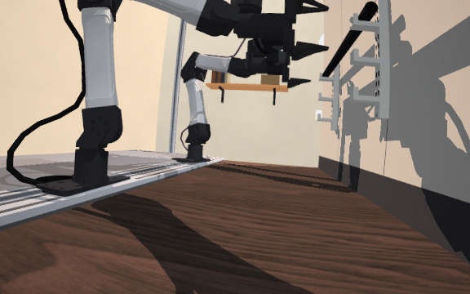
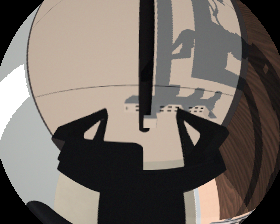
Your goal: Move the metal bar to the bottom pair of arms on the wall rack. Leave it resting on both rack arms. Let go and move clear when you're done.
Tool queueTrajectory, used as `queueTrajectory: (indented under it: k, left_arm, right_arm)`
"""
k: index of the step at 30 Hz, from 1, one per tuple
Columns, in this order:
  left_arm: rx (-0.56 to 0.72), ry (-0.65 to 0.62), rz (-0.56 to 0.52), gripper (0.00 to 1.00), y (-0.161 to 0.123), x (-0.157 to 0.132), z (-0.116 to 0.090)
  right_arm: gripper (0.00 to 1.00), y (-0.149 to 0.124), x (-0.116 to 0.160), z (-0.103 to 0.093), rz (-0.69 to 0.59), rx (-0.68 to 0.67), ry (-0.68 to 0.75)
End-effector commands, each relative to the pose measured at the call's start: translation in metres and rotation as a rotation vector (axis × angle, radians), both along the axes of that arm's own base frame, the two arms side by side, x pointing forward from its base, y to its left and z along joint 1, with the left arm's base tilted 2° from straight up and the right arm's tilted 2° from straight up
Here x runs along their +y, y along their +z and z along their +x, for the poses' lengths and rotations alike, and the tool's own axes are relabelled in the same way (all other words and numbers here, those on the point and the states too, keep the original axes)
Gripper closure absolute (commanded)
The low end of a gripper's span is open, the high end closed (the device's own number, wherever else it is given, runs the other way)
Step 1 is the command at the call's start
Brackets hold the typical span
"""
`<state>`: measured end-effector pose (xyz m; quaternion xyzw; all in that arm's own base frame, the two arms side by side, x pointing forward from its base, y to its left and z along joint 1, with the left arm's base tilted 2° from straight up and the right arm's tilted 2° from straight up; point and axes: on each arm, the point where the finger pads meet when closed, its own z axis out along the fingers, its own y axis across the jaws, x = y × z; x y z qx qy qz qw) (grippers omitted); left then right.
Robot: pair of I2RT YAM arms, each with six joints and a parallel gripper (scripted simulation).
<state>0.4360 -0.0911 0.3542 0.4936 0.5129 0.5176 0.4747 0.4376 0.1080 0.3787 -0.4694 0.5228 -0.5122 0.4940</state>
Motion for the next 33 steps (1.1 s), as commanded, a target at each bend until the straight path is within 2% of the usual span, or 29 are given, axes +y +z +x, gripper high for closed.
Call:
queueTrajectory:
  k: [1, 18, 33]
  left_arm:
    - [0.014, -0.003, 0.022, 0.00, -0.010, -0.005, 0.003]
    - [0.019, -0.003, 0.028, 0.00, -0.013, -0.007, 0.004]
    - [0.023, -0.004, 0.029, 0.00, -0.016, -0.006, 0.022]
  right_arm:
    - [0.00, 0.005, 0.003, 0.003, -0.004, -0.009, -0.010]
    - [0.00, 0.005, 0.003, 0.004, -0.005, -0.010, -0.013]
    - [0.00, 0.006, 0.002, 0.022, -0.005, -0.011, -0.012]
